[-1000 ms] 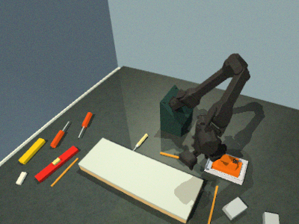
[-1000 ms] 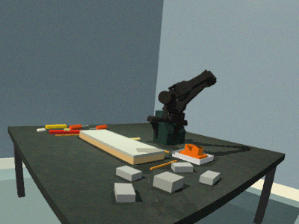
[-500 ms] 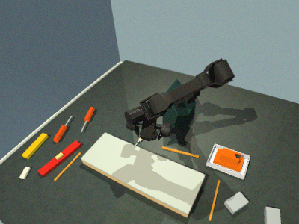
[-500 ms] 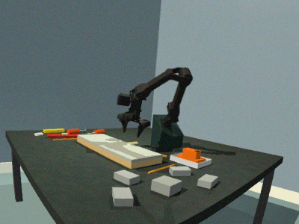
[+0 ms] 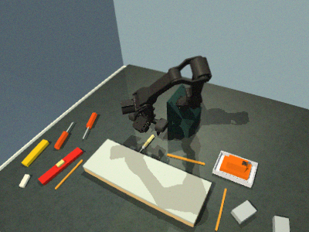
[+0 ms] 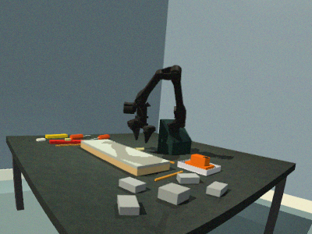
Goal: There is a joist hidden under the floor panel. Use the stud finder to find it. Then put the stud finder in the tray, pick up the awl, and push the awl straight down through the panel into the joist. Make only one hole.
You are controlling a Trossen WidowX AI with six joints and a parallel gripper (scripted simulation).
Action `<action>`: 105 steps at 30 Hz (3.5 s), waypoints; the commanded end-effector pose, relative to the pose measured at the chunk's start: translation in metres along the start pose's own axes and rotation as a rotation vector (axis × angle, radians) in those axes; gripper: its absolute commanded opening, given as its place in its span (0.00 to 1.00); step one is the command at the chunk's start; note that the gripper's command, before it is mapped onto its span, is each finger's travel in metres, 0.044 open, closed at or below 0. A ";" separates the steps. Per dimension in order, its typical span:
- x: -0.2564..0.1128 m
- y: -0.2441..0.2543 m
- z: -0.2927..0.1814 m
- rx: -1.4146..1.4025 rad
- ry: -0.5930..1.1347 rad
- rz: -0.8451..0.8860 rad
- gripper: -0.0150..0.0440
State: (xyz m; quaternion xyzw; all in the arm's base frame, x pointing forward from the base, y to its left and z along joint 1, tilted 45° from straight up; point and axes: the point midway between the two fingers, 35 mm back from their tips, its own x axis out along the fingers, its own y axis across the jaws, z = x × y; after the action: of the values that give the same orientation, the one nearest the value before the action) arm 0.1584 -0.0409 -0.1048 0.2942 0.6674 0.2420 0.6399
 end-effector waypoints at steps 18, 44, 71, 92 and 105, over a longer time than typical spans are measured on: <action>0.023 0.000 -0.004 0.005 0.004 0.002 1.00; 0.052 0.002 -0.003 0.004 0.004 0.006 0.78; 0.001 -0.005 0.002 0.007 0.002 -0.006 0.25; -0.077 -0.012 -0.008 -0.214 0.112 -0.161 0.25; -0.117 -0.034 0.025 -0.810 0.481 -0.618 0.25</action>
State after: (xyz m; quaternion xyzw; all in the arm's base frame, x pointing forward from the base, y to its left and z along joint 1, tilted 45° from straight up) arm 0.1709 -0.1385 -0.0538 -0.1622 0.7086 0.3338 0.6001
